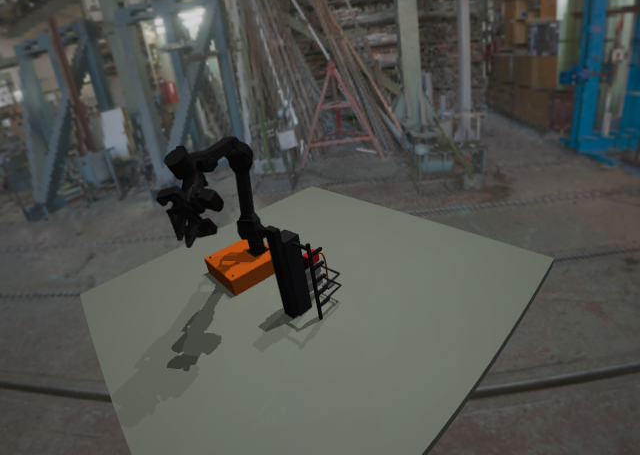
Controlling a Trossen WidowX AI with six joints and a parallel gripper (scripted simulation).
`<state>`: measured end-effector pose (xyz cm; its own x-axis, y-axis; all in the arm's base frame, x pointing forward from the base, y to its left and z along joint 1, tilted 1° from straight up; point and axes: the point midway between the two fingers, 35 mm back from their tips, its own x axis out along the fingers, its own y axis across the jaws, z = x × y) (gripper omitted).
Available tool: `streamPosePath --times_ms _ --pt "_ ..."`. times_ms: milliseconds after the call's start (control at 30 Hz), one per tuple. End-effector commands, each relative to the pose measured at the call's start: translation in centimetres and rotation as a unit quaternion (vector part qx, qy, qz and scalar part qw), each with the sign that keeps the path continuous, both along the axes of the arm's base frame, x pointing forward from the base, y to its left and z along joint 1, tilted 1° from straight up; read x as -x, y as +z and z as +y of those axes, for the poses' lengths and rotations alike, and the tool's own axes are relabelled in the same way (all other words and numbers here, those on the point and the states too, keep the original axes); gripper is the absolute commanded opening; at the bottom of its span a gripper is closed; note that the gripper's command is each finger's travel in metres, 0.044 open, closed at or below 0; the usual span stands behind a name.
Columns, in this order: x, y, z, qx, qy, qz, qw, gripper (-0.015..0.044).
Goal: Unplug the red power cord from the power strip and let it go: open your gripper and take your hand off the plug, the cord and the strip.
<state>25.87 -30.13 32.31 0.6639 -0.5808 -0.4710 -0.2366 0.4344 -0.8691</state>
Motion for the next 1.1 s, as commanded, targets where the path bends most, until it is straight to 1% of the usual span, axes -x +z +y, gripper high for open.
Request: streamPosePath --times_ms 0,200,433,667,867,1067 --pt "-2.4 0.4 1.8 -0.022 0.017 -0.02 0.999 0.016" --pt "-6.4 0.7 5.8 -0.058 0.061 -0.044 0.995 0.016" --pt "-10.3 1.4 13.8 -0.063 0.175 -0.048 0.982 0.016" --pt "-12.5 1.1 22.1 -0.076 0.281 -0.031 0.956 0.016" --pt "-12.7 -3.7 26.1 -0.111 0.314 0.063 0.941 0.016" --pt "-11.3 -9.7 30.6 -0.137 0.348 0.199 0.906 0.016"
